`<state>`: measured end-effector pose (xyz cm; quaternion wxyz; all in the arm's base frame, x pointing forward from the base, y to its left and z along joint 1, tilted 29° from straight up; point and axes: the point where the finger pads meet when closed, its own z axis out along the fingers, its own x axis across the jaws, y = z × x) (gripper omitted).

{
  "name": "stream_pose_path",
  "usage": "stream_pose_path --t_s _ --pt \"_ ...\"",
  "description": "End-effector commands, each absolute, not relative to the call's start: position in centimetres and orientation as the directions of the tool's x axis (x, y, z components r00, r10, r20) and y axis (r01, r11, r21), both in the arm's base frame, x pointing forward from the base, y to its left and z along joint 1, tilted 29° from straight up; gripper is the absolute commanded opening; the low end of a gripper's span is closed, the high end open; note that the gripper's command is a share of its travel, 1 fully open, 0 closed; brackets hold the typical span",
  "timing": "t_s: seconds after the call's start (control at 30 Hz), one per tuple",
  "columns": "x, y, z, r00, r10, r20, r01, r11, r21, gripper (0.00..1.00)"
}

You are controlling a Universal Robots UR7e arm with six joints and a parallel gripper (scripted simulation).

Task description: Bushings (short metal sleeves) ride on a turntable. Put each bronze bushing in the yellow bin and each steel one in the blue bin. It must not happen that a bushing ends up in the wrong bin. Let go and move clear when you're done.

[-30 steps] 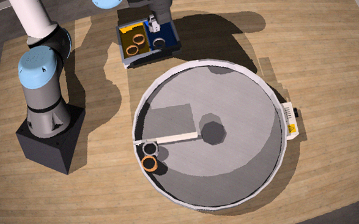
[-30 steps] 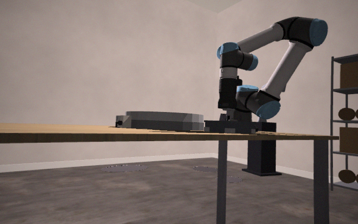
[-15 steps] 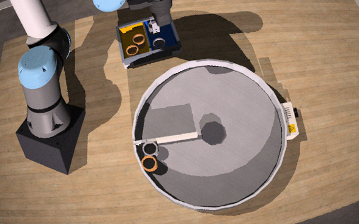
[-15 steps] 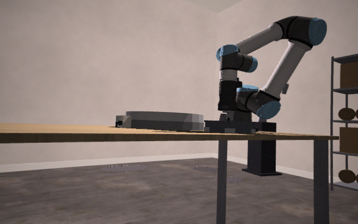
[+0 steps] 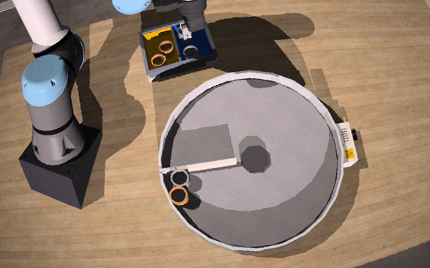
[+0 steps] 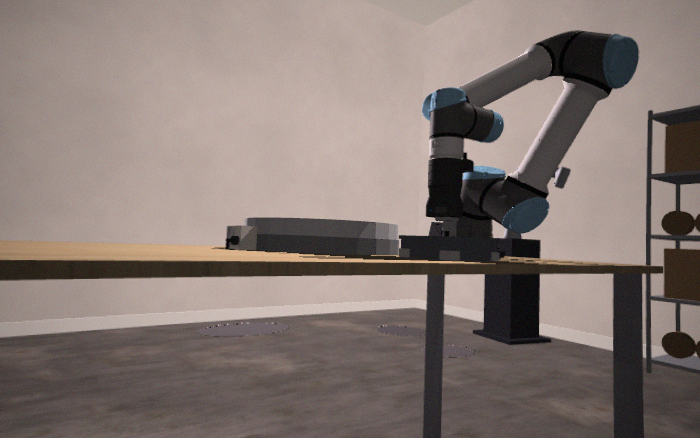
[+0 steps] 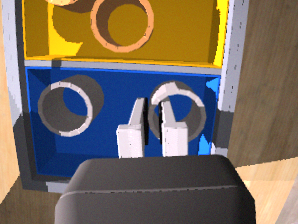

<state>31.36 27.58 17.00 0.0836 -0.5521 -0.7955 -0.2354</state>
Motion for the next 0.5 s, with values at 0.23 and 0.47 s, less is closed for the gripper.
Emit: stream_pose_path --t_s 0.23,0.47 --pt "31.39 27.62 16.93 -0.376 0.839 0.393 0.918 0.28 0.281 0.0" --pt "31.39 27.58 17.02 -0.377 0.839 0.393 0.918 0.279 0.283 0.47"
